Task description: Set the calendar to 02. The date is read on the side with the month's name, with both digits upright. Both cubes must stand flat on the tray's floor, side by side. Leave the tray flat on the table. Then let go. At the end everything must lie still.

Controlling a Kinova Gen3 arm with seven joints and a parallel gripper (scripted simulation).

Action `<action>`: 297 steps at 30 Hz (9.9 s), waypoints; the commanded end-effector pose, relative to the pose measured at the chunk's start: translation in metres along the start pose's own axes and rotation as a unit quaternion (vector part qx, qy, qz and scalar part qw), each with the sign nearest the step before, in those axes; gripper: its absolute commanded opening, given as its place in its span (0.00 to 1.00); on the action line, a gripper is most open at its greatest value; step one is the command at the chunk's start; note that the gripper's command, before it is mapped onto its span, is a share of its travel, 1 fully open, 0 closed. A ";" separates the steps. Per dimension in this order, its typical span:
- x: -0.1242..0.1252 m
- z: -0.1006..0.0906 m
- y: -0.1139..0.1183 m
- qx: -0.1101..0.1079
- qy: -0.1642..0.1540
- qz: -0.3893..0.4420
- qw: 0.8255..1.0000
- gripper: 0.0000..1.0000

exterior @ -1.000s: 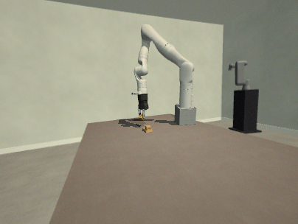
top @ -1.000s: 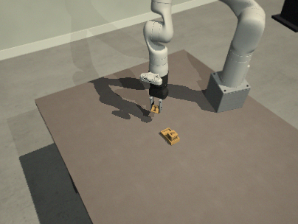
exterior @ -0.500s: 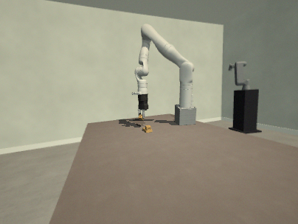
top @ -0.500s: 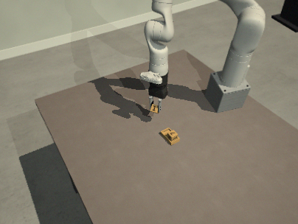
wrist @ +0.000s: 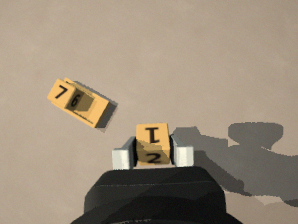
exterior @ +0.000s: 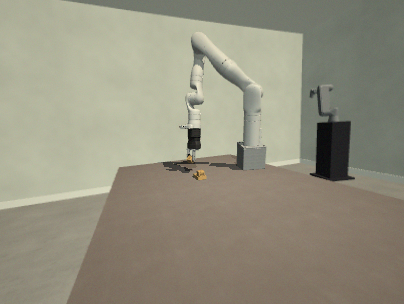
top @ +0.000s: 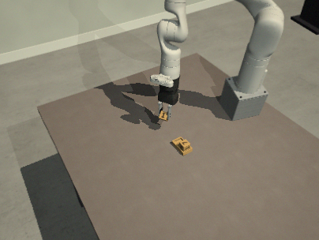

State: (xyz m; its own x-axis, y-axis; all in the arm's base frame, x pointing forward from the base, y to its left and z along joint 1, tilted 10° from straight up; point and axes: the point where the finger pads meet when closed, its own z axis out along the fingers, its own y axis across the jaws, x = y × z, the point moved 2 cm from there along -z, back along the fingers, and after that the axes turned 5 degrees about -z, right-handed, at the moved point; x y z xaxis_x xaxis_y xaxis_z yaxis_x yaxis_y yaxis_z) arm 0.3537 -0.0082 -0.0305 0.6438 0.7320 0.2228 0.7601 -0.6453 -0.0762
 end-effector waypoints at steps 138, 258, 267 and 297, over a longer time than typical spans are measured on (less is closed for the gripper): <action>-0.014 0.006 -0.011 -0.022 0.339 0.003 0.941 0.60; -0.020 0.072 -0.013 -0.022 0.338 0.004 0.941 0.60; -0.020 0.072 -0.013 -0.022 0.338 0.004 0.941 0.60; -0.020 0.072 -0.013 -0.022 0.338 0.004 0.941 0.60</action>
State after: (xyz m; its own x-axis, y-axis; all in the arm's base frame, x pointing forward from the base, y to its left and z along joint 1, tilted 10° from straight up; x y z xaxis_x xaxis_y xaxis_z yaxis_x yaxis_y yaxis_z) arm 0.3351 0.0019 -0.1037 0.4400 0.4279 0.7895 0.7423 -0.6681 -0.0516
